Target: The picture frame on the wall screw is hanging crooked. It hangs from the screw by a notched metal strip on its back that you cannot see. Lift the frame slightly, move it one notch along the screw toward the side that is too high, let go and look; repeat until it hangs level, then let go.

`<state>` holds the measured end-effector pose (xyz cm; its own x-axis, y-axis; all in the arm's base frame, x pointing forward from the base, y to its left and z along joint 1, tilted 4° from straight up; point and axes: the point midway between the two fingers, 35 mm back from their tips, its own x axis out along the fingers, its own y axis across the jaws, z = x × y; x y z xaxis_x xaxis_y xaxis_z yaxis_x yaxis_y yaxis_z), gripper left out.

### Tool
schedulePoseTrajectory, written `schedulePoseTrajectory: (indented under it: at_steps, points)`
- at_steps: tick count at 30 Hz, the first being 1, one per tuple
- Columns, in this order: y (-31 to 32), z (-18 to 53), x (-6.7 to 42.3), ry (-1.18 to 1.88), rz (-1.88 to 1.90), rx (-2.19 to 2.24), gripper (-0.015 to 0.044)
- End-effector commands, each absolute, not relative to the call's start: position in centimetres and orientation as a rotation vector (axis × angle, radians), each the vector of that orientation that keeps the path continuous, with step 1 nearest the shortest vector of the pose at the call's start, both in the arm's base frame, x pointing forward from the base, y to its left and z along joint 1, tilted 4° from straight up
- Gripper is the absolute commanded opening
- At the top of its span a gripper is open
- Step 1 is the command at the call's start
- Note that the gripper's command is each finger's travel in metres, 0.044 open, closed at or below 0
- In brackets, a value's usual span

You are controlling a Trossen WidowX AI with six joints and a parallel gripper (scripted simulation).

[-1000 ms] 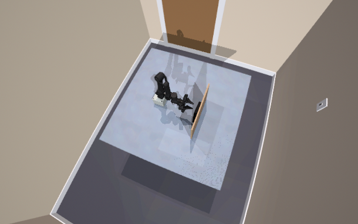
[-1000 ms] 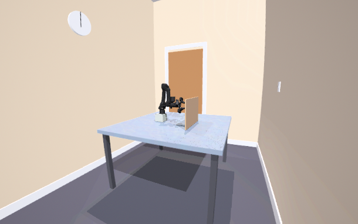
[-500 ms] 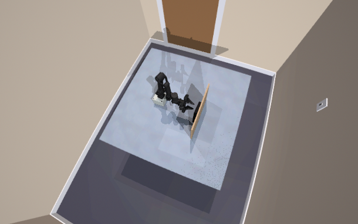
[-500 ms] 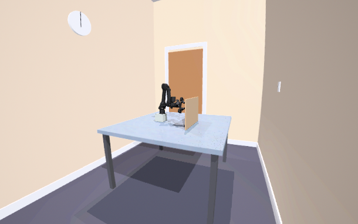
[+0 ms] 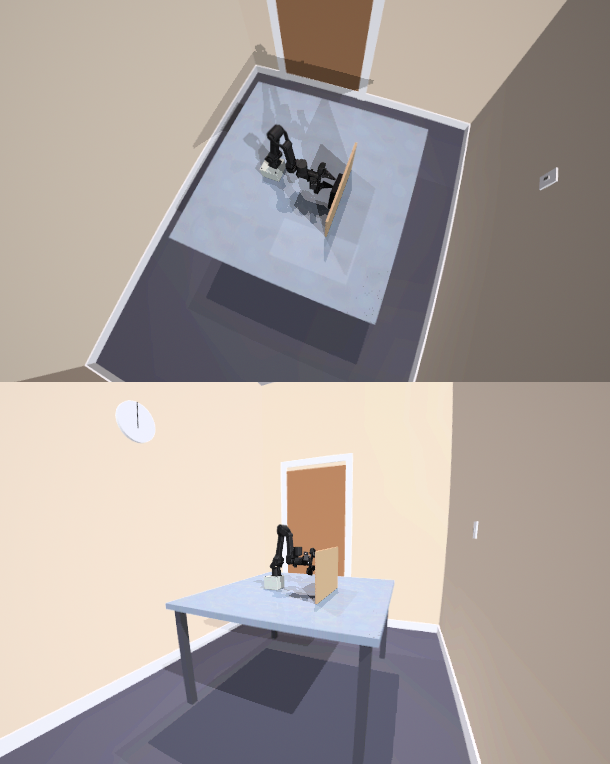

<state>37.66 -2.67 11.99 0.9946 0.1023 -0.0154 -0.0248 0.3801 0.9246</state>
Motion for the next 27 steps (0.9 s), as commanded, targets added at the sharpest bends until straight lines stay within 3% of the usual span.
schedulePoseTrajectory:
  at_steps: [1, 27]
  points:
    - [-2.59, 11.92, 38.33, 0.074, 0.078, 1.182, 0.026]
    - [-2.53, 11.91, 38.72, 0.074, 0.078, 1.182, 0.026]
